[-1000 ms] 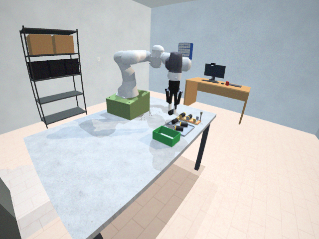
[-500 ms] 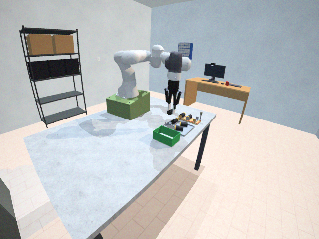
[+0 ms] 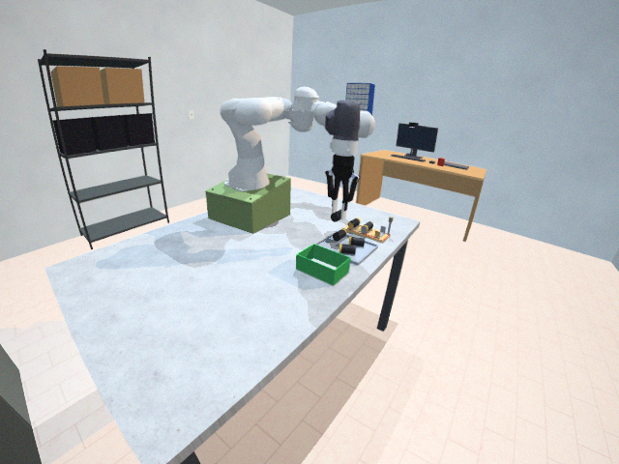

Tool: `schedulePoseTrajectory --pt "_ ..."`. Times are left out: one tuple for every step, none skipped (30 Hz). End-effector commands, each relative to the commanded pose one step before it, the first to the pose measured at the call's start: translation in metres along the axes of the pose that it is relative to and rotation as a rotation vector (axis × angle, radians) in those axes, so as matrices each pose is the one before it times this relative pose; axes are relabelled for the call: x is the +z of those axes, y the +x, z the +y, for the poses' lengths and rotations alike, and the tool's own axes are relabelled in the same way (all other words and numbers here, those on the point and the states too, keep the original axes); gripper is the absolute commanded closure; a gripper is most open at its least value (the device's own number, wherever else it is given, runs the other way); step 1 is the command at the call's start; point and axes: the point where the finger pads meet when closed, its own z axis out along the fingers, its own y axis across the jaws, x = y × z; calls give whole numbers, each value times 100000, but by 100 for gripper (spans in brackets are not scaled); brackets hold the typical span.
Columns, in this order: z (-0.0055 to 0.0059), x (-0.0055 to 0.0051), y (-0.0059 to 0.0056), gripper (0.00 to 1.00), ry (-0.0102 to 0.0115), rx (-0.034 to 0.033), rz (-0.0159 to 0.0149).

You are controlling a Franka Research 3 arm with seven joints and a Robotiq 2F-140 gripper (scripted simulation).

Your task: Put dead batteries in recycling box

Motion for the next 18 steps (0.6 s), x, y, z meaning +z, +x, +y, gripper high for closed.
schedulePoseTrajectory --pt "1121 -55 2327 84 193 3241 49" --pt "588 0 1204 84 0 0 0" --pt "628 0 1284 84 0 0 0" --pt "655 0 1339 84 0 0 0" --pt "669 0 1369 84 0 0 0" --pt "672 0 1375 84 0 0 0" --pt "664 0 1359 84 0 0 0" --pt "646 0 1322 84 0 0 0" --pt "620 0 1267 84 0 0 0" --pt "585 0 1196 84 0 0 0" --pt "543 0 1113 84 1 0 0" --pt "498 0 1017 84 0 0 0" --pt "447 0 914 84 0 0 0" --pt "393 0 805 84 0 0 0" --pt "0 0 0 84 0 0 0" --pt "0 0 0 84 0 0 0" --pt "338 0 691 84 0 0 0" --pt "282 0 578 84 0 0 0"
